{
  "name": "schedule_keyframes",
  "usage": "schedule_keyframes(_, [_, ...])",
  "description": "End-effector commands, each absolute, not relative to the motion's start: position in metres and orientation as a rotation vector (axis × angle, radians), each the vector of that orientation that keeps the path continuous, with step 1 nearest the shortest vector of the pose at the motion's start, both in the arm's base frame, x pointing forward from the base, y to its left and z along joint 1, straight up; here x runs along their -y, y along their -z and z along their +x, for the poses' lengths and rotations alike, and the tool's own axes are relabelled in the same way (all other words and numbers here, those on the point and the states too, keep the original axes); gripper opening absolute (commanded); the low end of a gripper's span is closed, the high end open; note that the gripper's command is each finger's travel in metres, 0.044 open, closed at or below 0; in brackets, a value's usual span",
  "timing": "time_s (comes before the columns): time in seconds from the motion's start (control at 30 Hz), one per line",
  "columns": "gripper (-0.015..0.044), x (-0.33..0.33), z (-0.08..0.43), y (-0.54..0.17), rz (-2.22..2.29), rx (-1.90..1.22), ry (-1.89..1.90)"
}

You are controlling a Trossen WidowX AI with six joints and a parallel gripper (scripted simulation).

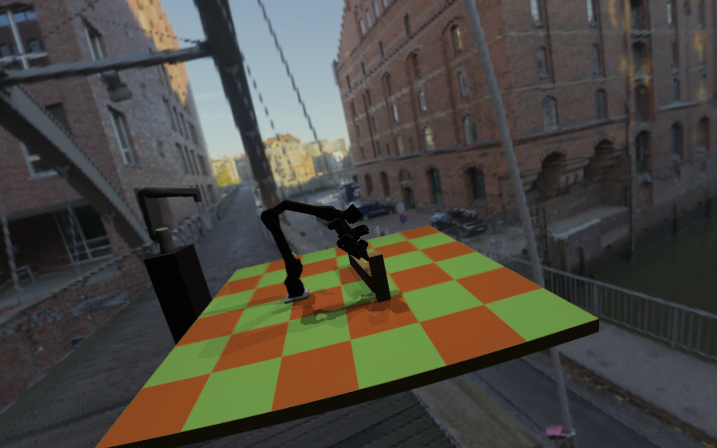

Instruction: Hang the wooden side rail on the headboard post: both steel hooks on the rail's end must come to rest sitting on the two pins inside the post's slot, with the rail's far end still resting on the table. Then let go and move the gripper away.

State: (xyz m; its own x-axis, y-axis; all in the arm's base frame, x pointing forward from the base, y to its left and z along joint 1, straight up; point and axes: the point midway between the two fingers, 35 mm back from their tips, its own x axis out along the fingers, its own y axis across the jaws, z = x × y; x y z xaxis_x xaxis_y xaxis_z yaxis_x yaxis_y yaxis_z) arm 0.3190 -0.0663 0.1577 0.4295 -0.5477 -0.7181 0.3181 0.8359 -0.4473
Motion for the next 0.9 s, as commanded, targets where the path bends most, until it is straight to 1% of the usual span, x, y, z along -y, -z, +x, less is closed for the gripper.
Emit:
schedule_keyframes(0.0, [0.044,0.056,0.33,-0.156,-0.776,-1.306,-0.062])
schedule_keyframes(0.13, [0.044,0.052,0.333,-0.158,-0.942,-1.354,-0.353])
schedule_keyframes(0.4, [0.044,0.046,0.334,-0.161,-1.12,-1.334,-0.726])
schedule_keyframes(0.63, [0.044,0.041,0.334,-0.165,-1.265,-1.242,-1.042])
schedule_keyframes(0.87, [0.044,0.036,0.334,-0.17,-1.392,-1.084,-1.341])
